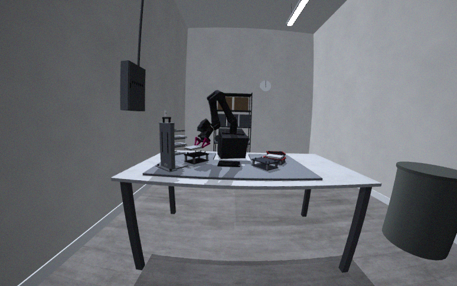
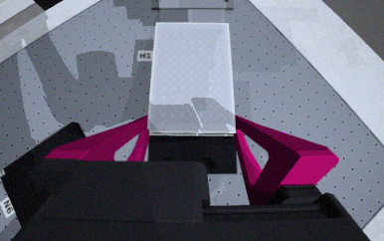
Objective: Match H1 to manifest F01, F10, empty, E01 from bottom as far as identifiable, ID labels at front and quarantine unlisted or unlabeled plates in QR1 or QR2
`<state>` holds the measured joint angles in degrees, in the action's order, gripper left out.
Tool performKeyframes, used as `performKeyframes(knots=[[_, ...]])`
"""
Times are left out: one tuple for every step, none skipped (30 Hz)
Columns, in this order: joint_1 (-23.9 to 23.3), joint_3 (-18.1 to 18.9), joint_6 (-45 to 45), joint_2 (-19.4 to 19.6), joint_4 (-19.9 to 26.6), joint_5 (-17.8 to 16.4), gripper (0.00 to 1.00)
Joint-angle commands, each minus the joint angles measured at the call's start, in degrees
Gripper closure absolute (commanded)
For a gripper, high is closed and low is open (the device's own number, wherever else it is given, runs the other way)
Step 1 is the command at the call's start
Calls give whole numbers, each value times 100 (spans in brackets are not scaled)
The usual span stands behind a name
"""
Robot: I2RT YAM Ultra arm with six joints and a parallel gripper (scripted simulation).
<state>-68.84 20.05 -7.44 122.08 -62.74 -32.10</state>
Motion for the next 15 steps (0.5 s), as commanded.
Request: performKeyframes(knots=[[5,56,34,-58,18,24,14],[17,75,43,-62,36,33,14],[28,94,51,-66,55,42,14],[39,112,59,-70,73,51,14],[51,131,67,-74,91,60,14],[51,131,67,-74,91,60,14],[51,131,67,-74,91,60,14],[62,151,76,-77,109,68,14],[73,170,84,-79,126,77,14],[84,189,92,-82,144,86,14],[95,208,100,-85,162,94,14],[105,227,108,-89,180,103,14],[116,246,115,-92,199,111,14],[127,265,123,-96,217,119,14],[137,285,130,-99,235,128,14]])
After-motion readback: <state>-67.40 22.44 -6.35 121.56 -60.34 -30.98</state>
